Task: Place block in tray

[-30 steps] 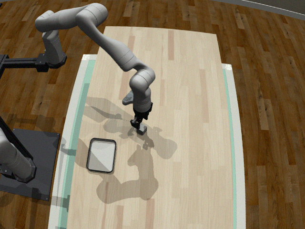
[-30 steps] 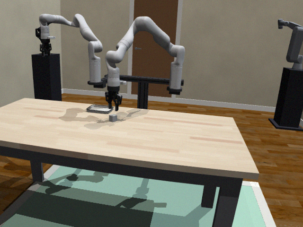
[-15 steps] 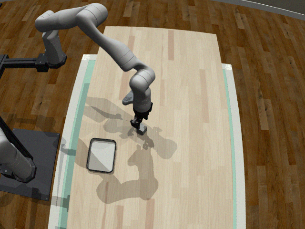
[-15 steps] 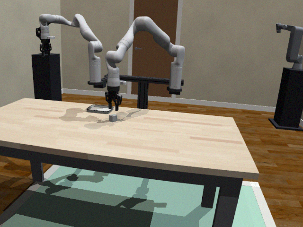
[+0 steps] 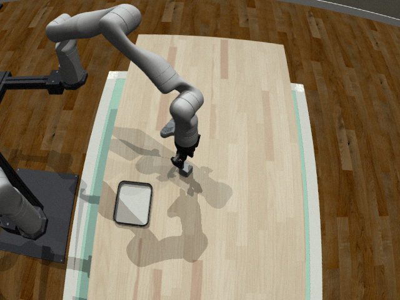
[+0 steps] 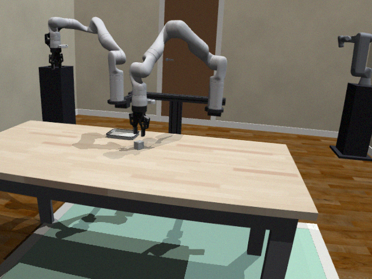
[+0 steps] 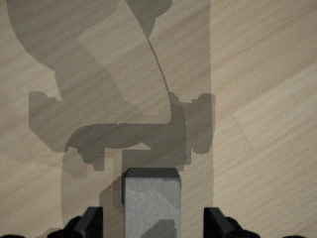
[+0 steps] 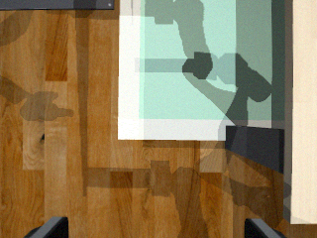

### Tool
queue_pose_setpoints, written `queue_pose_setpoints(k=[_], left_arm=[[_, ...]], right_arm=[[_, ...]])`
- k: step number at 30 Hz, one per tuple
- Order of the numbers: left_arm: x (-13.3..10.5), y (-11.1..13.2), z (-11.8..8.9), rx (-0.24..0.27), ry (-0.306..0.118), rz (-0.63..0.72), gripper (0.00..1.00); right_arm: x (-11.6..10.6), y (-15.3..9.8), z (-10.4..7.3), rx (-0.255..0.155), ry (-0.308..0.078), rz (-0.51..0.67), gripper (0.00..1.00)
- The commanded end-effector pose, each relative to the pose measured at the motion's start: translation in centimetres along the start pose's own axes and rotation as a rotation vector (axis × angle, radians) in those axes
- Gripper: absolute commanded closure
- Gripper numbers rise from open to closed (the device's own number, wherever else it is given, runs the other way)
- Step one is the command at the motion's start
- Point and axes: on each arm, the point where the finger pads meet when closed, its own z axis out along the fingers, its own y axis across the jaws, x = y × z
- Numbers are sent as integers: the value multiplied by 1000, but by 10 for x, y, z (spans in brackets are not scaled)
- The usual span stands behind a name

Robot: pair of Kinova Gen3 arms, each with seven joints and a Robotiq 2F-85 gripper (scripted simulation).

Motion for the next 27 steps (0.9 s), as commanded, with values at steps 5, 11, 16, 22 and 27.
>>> queue_pose_setpoints(k=[5, 11, 16, 22, 27], left_arm=[[-1, 0, 1, 0, -2, 0, 393], [-1, 0, 6, -1, -2, 0, 393], [-2, 0, 11, -1, -2, 0, 393], [-2, 0, 18, -1, -2, 0, 393], [-2, 0, 22, -1, -2, 0, 393]], right_arm=[[0, 0, -1, 0, -2, 0, 2], [0, 0, -1, 0, -2, 0, 2], [0, 0, -1, 0, -2, 0, 2], [0, 0, -1, 0, -2, 0, 2], [0, 0, -1, 0, -2, 0, 2]])
